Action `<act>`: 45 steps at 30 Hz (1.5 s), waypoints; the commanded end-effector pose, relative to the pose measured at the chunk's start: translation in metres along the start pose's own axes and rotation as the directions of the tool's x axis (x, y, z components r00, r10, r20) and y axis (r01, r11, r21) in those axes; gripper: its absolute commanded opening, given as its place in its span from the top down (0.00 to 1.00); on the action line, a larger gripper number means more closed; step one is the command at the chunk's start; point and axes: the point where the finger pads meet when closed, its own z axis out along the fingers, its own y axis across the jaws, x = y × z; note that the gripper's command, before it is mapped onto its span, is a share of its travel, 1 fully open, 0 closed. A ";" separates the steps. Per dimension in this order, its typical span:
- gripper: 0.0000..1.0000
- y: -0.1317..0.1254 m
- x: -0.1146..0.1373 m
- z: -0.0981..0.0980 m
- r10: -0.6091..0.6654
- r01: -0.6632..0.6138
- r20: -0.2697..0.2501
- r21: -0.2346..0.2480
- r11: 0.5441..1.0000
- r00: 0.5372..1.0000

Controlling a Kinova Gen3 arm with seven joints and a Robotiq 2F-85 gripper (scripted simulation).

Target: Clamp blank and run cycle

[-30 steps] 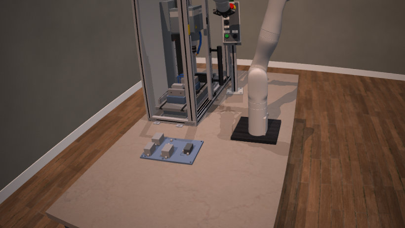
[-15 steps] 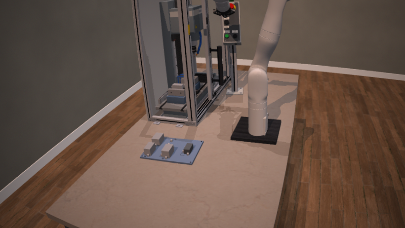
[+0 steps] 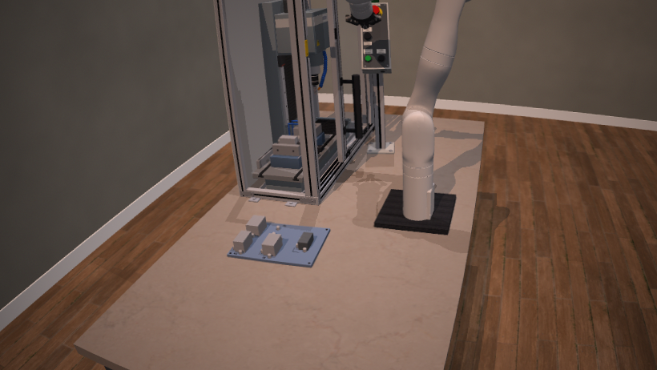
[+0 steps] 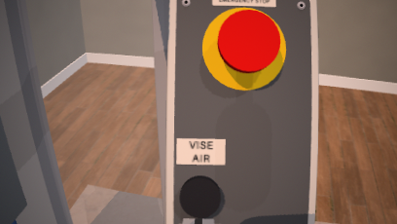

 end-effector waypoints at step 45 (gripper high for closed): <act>0.90 0.020 -0.097 -0.009 0.000 -0.001 0.443 0.001 1.000 0.897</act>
